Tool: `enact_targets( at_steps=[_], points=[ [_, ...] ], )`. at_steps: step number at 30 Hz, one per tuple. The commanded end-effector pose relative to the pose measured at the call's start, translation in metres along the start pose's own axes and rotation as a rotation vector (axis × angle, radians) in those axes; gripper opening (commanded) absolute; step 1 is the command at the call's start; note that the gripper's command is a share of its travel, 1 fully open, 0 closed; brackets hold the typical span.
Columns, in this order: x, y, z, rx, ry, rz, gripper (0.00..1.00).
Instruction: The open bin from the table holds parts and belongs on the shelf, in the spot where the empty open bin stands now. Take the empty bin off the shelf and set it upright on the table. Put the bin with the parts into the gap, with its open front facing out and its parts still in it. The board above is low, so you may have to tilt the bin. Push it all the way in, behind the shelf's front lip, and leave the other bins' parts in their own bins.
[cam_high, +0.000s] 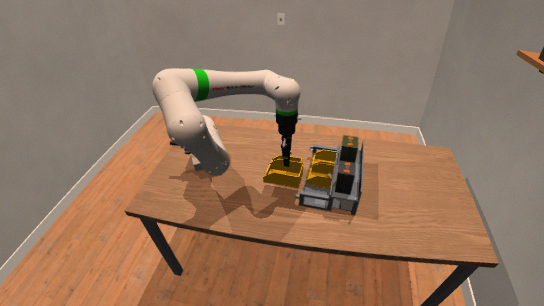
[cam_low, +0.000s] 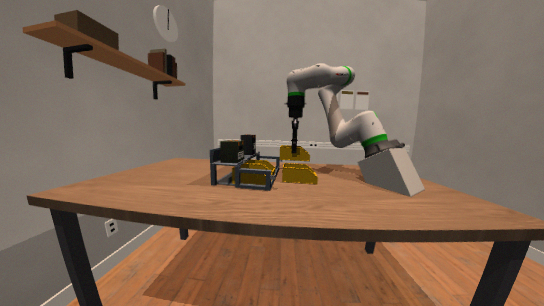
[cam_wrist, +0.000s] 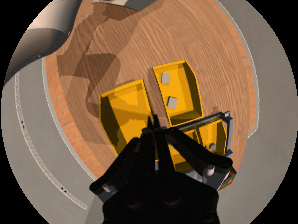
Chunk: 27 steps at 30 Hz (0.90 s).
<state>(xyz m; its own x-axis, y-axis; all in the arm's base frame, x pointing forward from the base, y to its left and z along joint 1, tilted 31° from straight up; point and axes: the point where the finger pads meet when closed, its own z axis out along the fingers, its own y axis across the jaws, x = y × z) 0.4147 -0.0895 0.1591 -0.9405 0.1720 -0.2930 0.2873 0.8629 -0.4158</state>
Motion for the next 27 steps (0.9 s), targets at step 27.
enact_targets(
  at_steps=[27],
  points=[
    [0.007,0.069,-0.001,0.000,-0.001,0.000,0.10]
  ],
)
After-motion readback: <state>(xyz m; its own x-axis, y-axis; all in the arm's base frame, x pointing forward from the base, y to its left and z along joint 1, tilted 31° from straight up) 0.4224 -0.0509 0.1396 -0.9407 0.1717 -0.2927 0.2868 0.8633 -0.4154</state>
